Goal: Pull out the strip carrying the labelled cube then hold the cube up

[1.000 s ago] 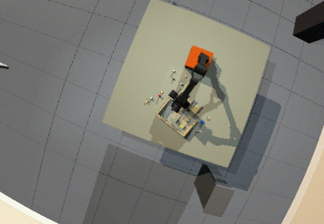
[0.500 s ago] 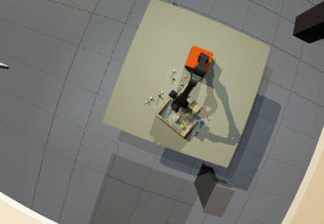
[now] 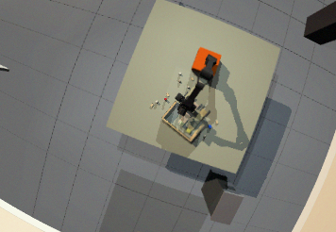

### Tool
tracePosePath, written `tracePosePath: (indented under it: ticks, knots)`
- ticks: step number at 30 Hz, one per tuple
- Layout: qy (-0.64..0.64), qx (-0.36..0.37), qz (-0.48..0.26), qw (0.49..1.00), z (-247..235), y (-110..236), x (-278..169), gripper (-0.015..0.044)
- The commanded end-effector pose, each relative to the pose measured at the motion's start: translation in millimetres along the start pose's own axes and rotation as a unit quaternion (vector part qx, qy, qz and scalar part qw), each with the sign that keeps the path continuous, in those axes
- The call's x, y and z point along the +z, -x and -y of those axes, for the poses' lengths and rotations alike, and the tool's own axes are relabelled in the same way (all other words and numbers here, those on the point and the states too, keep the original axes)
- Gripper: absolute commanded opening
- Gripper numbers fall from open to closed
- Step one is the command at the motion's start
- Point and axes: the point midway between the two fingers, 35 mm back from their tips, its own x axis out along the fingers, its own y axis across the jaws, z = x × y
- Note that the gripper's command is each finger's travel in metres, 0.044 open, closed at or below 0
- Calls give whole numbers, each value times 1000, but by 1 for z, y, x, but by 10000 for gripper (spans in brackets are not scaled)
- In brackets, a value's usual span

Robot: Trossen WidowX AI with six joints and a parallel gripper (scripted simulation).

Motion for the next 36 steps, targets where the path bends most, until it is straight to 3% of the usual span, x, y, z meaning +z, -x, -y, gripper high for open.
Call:
tracePosePath:
  ticks: [1, 5, 8, 24, 36]
  knots:
    - [0, 0, 0, 1000, 0, 0, 0, 105]
    - [0, 0, 0, 1000, 0, 0, 0, 79]
    - [0, 0, 0, 1000, 0, 1, 0, 0]
    - [3, 0, -5, 1000, 8, 41, -57, 0]
    - [3, -1, -6, 1000, 11, 42, -76, 0]
